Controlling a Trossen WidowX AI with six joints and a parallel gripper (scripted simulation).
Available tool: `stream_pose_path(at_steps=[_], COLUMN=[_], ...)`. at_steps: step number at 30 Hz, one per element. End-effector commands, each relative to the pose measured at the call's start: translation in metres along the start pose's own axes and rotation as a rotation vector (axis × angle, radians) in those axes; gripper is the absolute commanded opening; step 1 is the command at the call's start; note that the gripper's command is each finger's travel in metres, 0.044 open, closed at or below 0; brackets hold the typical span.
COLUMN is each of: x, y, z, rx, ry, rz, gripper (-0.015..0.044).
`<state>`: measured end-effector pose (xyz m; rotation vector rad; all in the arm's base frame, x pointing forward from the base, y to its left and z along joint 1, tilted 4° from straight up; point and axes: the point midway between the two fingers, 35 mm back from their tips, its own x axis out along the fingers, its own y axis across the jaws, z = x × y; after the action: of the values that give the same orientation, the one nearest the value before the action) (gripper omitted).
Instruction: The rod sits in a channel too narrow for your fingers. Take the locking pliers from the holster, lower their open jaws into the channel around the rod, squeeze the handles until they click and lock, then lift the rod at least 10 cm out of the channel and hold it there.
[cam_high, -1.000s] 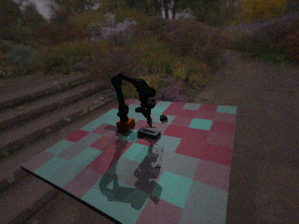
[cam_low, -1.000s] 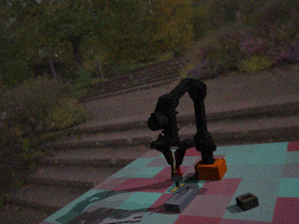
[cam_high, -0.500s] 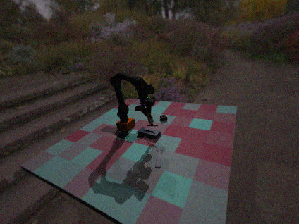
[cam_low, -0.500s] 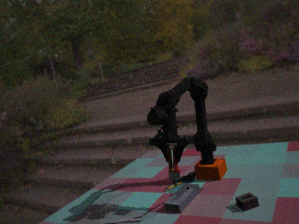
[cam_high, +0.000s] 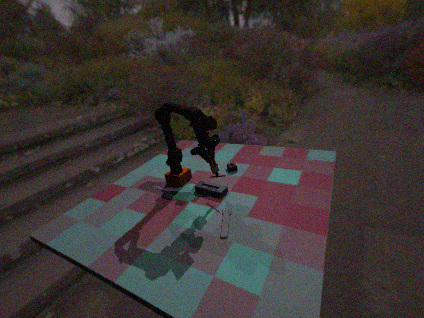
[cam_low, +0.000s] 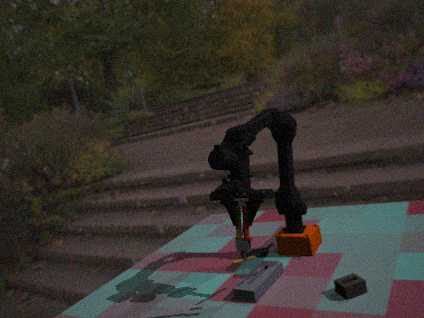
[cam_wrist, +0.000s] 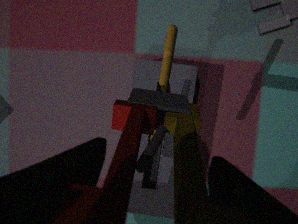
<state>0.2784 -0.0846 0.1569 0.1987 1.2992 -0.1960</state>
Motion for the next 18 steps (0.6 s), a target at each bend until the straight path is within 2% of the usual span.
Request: stream_pose_path(at_steps=[1,18], x=[-0.009,-0.026], y=[0.0,-0.002], z=[0.006,0.015], rx=[-0.007,-0.007], ry=[-0.045,-0.135], rz=[0.004,0.001], gripper=[0.0107,0.0107])
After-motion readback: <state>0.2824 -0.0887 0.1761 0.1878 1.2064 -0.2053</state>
